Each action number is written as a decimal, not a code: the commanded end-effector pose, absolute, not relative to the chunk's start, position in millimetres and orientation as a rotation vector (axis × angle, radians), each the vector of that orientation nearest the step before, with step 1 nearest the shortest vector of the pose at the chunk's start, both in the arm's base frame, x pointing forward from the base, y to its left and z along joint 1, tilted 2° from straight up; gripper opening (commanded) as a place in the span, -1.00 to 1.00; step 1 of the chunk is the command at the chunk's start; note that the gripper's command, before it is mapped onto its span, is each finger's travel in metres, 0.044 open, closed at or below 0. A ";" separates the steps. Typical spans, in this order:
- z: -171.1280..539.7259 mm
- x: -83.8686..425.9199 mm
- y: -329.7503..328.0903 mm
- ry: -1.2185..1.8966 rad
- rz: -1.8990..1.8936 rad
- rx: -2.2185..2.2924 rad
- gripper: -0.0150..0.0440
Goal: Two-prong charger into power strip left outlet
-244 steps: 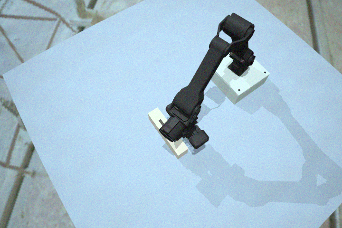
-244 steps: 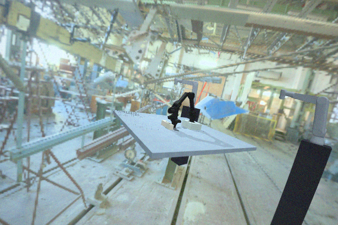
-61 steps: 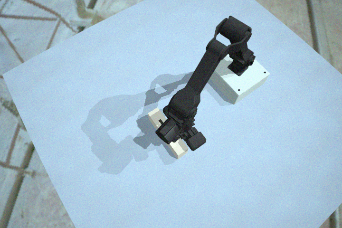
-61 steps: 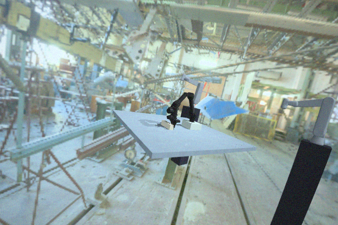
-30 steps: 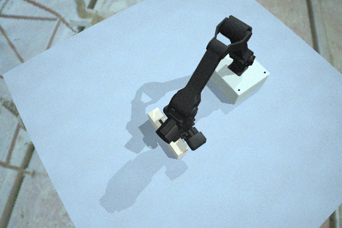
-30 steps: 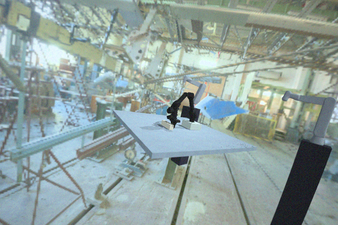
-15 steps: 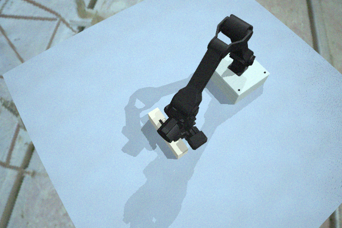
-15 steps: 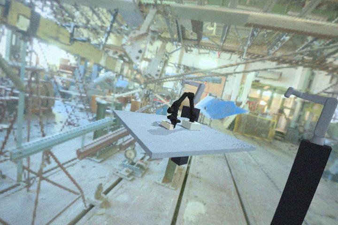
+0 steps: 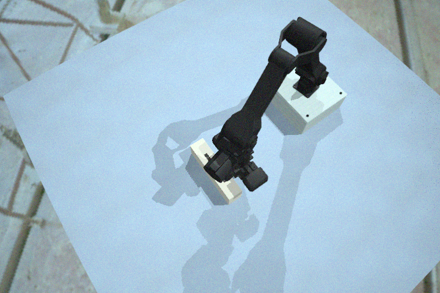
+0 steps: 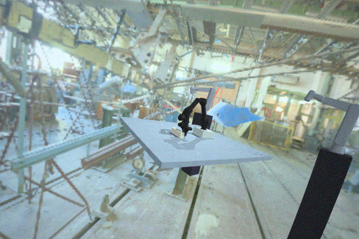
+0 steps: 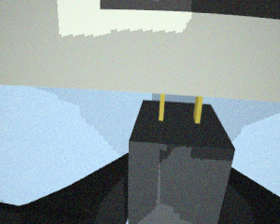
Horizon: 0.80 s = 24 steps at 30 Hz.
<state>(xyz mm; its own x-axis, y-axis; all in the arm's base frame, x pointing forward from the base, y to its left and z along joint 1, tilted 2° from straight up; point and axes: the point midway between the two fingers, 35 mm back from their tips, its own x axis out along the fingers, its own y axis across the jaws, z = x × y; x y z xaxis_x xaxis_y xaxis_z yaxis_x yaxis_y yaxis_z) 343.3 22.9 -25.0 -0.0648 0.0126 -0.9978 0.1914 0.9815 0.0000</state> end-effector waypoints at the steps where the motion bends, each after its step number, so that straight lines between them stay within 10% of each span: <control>1: -24.6 341.9 23.6 1.630 -0.146 0.161 -0.49; 24: -25.5 335.2 24.8 1.630 -0.146 0.161 -0.49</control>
<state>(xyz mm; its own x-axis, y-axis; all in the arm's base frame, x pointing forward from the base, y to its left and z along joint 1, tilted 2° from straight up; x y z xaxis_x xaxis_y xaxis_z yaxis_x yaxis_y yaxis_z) 338.0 23.7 -25.9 -0.0651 0.0124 -0.9978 0.1896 0.9819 -0.0001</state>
